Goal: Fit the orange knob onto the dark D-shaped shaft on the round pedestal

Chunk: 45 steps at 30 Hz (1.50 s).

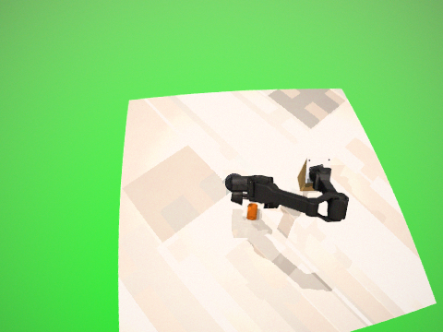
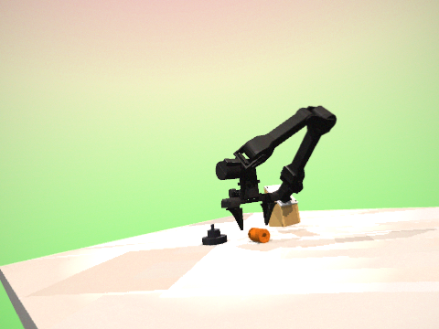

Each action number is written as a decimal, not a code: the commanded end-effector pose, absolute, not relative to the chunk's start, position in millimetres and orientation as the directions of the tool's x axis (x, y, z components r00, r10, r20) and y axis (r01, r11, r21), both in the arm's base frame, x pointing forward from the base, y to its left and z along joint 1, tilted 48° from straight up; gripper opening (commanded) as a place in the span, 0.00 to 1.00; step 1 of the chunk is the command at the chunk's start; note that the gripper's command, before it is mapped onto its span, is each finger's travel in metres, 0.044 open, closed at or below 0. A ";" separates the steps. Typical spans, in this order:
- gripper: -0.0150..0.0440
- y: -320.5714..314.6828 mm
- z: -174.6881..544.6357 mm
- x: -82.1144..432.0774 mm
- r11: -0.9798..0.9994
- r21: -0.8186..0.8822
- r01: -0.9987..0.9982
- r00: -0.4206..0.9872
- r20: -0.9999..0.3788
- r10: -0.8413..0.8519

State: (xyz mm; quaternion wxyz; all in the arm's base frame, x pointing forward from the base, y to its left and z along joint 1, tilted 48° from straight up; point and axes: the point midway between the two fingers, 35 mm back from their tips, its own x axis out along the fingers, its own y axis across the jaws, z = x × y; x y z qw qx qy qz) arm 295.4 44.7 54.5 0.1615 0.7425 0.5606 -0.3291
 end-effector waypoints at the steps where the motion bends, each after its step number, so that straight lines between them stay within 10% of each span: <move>1: 1.00 50.2 49.6 295.6 -0.320 -0.136 0.937 0.152 -0.667 0.730; 17: 1.00 67.9 34.7 298.1 -0.320 -0.137 0.938 0.153 -0.664 0.732; 25: 0.66 67.9 34.7 298.1 -0.320 -0.137 0.938 0.153 -0.664 0.732; 45: 0.56 67.9 34.7 298.1 -0.320 -0.137 0.938 0.153 -0.664 0.732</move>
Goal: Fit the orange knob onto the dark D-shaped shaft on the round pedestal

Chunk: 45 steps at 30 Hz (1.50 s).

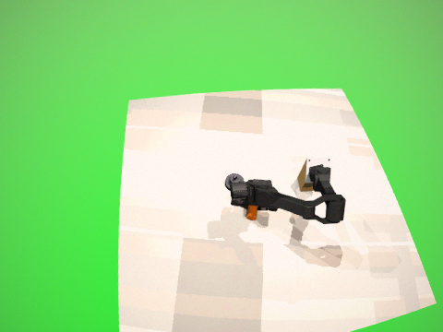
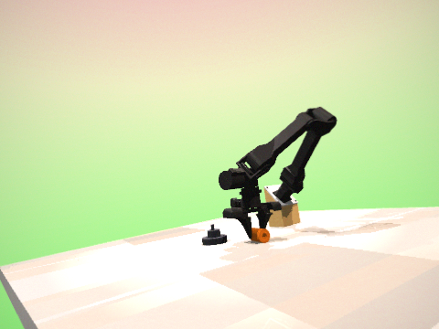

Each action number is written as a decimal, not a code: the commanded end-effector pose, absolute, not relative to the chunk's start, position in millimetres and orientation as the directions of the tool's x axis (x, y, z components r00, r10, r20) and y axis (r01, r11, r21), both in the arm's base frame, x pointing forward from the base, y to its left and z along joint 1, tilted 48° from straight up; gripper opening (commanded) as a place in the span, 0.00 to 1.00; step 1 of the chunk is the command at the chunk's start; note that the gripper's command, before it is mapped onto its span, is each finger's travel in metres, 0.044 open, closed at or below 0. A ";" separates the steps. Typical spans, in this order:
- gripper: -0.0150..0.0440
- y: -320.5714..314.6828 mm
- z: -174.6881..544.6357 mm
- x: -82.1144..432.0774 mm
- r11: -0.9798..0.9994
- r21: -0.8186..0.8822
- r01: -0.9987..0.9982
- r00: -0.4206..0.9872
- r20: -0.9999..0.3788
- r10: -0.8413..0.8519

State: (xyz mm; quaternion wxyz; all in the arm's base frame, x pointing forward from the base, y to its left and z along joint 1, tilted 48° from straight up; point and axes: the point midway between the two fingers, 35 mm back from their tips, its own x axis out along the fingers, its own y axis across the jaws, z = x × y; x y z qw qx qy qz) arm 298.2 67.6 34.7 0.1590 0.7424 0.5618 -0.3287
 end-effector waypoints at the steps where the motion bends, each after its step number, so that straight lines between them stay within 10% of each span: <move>1: 0.56 67.8 35.0 298.2 -0.319 -0.136 0.938 0.151 -0.668 0.729; 45: 0.56 79.6 79.9 308.3 -0.316 -0.132 0.940 -0.091 -0.986 0.140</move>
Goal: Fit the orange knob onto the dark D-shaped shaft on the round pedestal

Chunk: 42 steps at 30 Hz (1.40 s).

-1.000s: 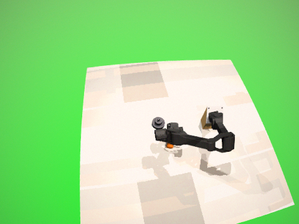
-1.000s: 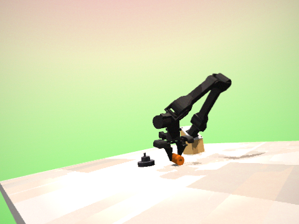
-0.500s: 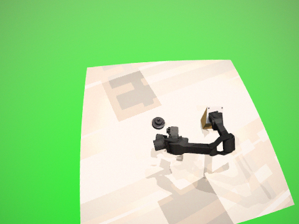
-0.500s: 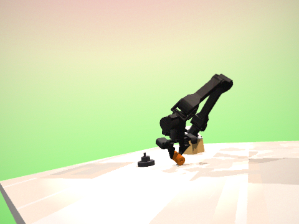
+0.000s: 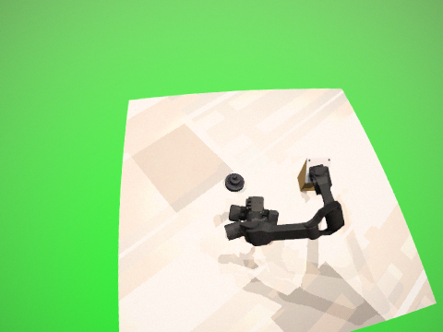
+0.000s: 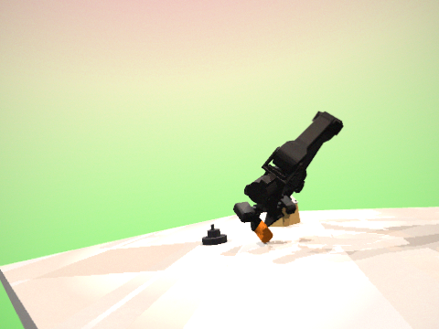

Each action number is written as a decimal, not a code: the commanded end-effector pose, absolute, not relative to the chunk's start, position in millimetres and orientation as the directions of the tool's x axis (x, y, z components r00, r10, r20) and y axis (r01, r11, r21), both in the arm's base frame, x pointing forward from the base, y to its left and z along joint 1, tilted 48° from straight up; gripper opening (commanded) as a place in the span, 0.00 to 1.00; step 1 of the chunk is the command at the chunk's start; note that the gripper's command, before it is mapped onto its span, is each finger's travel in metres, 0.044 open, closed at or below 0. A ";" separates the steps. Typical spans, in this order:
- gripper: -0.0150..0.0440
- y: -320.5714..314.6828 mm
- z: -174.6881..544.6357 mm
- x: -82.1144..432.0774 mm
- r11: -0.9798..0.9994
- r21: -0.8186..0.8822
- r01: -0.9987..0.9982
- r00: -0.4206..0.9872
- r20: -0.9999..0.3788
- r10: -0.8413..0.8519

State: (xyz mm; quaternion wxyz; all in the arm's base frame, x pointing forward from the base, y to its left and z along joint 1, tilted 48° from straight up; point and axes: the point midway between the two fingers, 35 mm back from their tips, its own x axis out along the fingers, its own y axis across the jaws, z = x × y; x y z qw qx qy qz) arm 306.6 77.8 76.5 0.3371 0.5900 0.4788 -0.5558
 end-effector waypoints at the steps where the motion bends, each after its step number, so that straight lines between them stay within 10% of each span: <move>1: 0.56 80.2 80.8 308.7 -0.316 -0.132 0.940 -0.097 -0.988 0.124; 42: 0.60 102.2 101.3 318.2 -0.315 -0.133 0.940 -0.227 -0.932 -0.284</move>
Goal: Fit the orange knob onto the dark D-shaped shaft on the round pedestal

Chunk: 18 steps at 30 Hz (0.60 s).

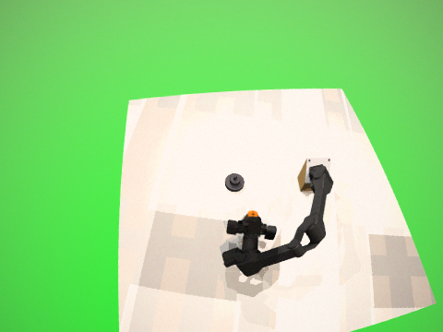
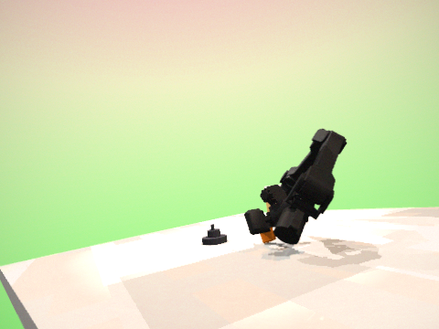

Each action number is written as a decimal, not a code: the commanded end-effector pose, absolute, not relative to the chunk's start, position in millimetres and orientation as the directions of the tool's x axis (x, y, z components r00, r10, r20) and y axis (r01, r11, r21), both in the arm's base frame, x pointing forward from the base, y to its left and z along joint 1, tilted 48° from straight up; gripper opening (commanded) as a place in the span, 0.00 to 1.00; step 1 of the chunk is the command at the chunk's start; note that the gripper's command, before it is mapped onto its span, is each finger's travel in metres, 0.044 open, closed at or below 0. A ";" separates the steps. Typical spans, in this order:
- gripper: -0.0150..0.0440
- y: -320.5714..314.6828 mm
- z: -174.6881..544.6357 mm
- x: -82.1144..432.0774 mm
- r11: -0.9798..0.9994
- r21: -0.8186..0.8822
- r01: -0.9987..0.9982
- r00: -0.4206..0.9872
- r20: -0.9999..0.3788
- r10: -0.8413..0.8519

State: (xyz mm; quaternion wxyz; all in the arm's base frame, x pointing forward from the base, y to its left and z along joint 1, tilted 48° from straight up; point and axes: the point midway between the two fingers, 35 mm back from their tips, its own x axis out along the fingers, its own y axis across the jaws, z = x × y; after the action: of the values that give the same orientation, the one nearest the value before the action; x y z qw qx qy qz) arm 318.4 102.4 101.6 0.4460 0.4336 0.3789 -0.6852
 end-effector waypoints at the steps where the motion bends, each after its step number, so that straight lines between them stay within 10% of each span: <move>1: 0.65 102.2 101.3 318.2 -0.315 -0.133 0.940 -0.227 -0.932 -0.284; 18: 0.69 102.2 101.3 318.2 -0.315 -0.133 0.940 -0.227 -0.932 -0.284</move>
State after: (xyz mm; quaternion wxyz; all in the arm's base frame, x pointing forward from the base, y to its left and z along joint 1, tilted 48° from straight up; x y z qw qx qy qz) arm 318.2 102.4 101.4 0.4457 0.4334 0.3791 -0.6854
